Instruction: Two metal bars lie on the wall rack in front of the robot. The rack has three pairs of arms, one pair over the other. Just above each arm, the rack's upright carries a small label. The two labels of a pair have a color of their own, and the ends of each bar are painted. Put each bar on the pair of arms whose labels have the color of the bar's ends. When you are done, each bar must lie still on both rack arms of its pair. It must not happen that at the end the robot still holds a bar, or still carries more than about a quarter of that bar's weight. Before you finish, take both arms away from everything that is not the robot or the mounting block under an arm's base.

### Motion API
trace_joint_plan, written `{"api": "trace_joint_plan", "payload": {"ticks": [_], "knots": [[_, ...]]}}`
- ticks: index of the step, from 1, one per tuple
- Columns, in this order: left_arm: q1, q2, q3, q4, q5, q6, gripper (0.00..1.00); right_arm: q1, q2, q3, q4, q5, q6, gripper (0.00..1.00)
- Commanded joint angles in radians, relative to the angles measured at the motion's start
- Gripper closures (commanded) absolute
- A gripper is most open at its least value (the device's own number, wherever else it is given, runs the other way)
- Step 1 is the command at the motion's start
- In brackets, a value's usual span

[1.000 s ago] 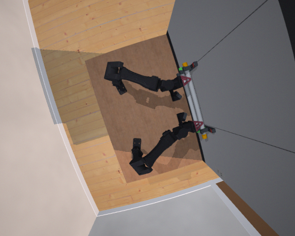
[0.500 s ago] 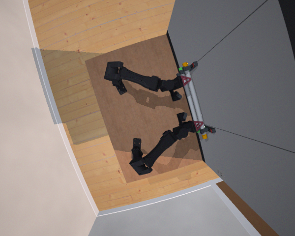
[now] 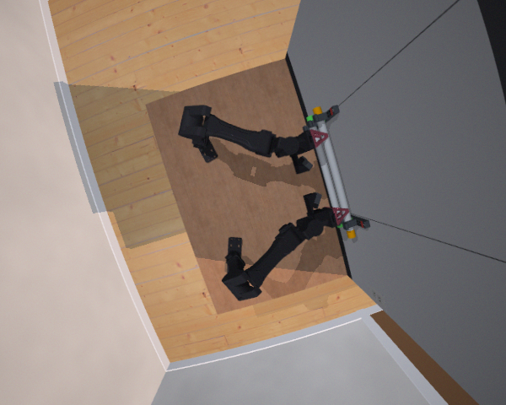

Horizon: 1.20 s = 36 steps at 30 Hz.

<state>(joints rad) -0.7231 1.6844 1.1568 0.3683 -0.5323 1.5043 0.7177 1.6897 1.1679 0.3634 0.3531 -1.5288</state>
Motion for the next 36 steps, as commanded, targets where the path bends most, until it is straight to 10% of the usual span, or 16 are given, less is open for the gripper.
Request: {"api": "trace_joint_plan", "payload": {"ticks": [1,36], "knots": [[0.0,-0.055,0.057,0.045,-0.008,0.064,1.0,-0.002,-0.058,0.056,0.044,0.001,-0.041,1.0],[-0.042,-0.128,-0.052,0.075,-0.048,0.058,1.0,0.026,-0.142,-0.061,0.072,0.029,-0.038,1.0]]}}
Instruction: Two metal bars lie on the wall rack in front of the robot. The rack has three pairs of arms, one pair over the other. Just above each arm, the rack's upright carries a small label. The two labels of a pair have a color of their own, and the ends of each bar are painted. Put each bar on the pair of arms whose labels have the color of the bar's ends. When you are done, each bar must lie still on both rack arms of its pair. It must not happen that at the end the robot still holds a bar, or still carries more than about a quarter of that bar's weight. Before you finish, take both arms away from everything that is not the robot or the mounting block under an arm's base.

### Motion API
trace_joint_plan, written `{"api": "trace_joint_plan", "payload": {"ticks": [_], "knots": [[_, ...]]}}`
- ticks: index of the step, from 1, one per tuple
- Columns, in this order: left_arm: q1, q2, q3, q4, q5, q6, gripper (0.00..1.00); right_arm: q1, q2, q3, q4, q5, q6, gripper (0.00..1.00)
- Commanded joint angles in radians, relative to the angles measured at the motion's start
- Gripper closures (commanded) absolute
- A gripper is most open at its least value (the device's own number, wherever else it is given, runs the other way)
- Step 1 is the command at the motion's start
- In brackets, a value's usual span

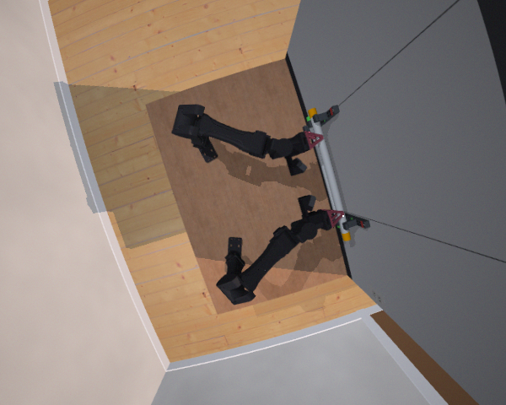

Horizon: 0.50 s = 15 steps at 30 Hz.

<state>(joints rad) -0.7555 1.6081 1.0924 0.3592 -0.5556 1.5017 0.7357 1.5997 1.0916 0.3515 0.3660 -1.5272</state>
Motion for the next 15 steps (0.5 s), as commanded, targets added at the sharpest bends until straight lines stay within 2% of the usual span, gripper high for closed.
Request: {"api": "trace_joint_plan", "payload": {"ticks": [1,15], "knots": [[-0.011,-0.056,0.007,0.086,-0.027,0.061,1.0,0.009,-0.057,0.01,0.086,0.017,-0.04,1.0],[-0.033,-0.094,-0.043,0.098,-0.049,0.061,1.0,0.024,-0.099,-0.043,0.096,0.032,-0.04,1.0]]}}
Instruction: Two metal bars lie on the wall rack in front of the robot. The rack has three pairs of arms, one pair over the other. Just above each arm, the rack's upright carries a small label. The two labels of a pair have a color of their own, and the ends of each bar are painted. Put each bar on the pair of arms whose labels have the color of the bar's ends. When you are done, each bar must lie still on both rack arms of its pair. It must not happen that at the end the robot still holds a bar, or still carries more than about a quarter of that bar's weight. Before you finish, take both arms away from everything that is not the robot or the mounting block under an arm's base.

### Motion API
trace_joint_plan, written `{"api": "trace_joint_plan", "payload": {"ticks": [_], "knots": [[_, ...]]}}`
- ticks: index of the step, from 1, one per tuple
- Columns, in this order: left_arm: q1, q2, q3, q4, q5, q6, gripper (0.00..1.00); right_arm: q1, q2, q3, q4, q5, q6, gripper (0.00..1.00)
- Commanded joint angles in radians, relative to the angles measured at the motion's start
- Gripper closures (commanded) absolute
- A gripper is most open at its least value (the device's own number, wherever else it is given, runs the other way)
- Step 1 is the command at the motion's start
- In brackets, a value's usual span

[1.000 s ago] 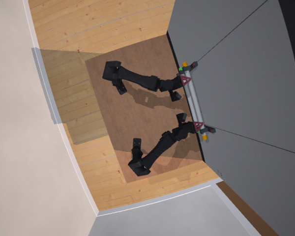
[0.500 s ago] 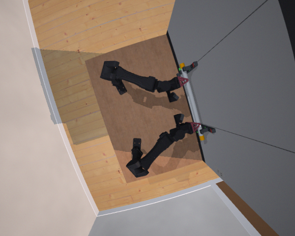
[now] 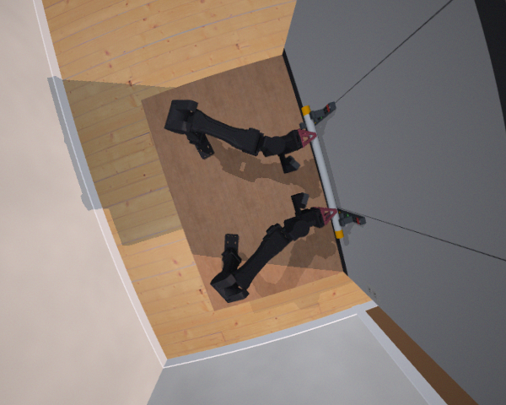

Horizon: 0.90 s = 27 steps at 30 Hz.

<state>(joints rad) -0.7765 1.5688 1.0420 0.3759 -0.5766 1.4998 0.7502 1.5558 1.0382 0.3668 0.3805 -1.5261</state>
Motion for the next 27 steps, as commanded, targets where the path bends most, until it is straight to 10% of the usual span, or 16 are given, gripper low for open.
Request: {"api": "trace_joint_plan", "payload": {"ticks": [1,27], "knots": [[-0.012,-0.054,0.007,0.081,-0.028,0.063,1.0,0.01,-0.055,0.01,0.081,0.018,-0.041,1.0],[-0.039,-0.096,-0.048,0.095,-0.054,0.064,1.0,0.028,-0.104,-0.048,0.092,0.036,-0.041,1.0]]}}
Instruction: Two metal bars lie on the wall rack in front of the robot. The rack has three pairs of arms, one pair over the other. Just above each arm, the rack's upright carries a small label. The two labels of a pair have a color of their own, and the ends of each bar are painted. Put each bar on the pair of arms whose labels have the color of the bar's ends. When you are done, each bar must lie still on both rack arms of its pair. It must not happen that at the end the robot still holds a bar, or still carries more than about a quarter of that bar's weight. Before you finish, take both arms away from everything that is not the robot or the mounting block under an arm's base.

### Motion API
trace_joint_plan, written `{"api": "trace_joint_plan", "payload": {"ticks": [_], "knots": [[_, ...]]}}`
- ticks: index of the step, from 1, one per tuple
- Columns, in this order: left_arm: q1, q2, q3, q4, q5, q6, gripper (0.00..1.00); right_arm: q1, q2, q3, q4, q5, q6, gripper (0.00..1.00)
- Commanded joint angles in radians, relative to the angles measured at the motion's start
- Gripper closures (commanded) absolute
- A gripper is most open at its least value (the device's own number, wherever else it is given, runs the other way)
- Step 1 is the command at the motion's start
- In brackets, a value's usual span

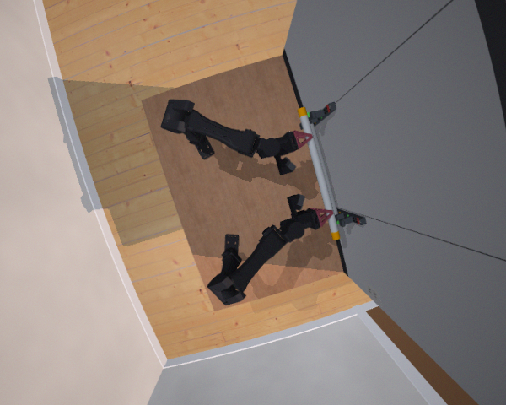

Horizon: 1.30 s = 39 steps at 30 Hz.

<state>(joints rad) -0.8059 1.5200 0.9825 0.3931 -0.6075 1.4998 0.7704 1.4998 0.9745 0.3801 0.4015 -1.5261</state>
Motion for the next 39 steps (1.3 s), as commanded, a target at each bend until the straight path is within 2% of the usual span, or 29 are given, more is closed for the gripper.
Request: {"api": "trace_joint_plan", "payload": {"ticks": [1,26,39], "knots": [[-0.009,-0.047,0.011,0.079,-0.024,0.064,1.0,0.008,-0.048,0.015,0.079,0.015,-0.041,1.0],[-0.01,-0.067,0.056,0.019,-0.024,0.066,1.0,0.008,-0.066,0.063,0.016,0.015,-0.043,1.0],[-0.009,-0.08,0.142,-0.078,-0.023,0.068,1.0,0.008,-0.077,0.152,-0.082,0.015,-0.044,1.0]]}}
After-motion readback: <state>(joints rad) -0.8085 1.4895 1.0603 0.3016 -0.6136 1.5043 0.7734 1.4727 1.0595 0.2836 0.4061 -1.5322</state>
